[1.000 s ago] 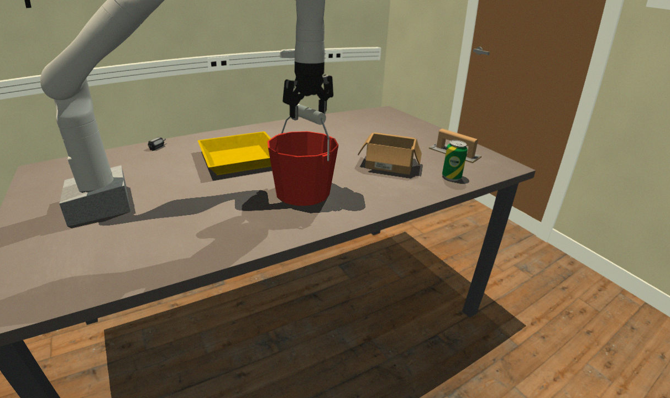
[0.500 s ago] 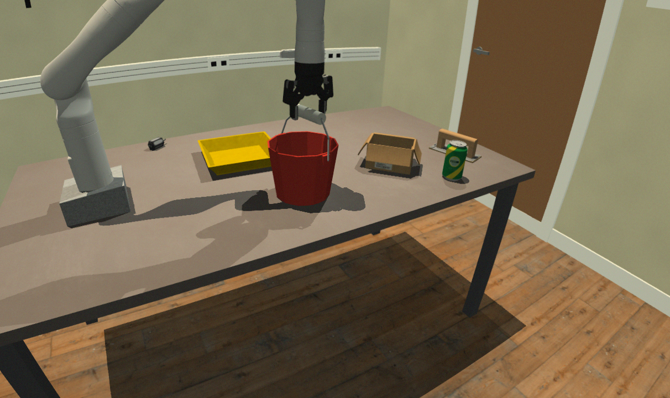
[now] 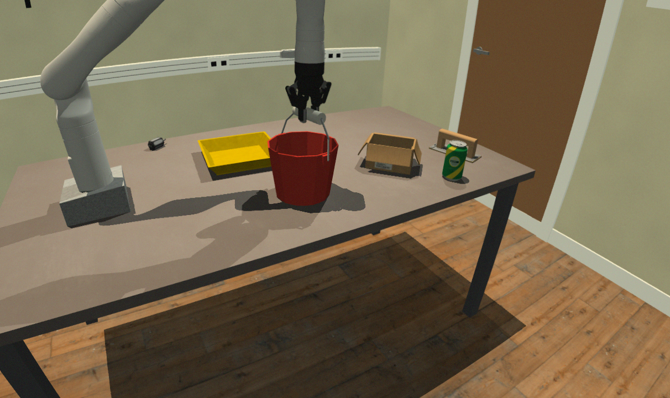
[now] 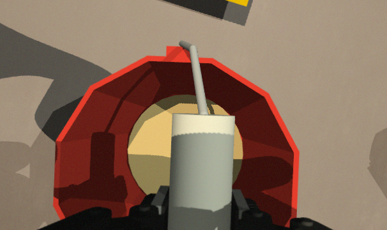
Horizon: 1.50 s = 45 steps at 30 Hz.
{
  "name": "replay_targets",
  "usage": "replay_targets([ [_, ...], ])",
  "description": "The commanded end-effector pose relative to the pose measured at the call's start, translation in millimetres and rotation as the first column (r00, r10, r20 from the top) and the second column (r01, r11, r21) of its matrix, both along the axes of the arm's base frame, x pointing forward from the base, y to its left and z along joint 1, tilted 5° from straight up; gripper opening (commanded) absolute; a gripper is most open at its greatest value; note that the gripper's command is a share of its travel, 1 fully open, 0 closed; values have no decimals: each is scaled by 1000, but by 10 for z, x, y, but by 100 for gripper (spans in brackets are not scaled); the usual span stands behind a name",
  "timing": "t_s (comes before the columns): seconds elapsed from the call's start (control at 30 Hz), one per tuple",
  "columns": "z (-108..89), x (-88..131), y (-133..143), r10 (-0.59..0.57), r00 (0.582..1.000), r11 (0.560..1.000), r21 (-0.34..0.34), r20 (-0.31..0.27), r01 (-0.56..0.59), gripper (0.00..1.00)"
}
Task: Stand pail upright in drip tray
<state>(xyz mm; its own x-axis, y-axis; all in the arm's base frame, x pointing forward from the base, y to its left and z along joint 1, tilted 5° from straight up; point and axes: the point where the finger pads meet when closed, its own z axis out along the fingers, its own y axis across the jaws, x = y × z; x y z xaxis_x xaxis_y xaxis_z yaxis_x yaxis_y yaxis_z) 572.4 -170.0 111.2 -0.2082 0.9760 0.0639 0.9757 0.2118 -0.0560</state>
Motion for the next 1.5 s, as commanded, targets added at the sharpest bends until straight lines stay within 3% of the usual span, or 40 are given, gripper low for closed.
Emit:
replay_targets([
  [0.0,13,5,-2,0,1000,1000,-1,2,0,10],
  [1.47,108,11,-7,0,1000,1000,-1,2,0,10],
])
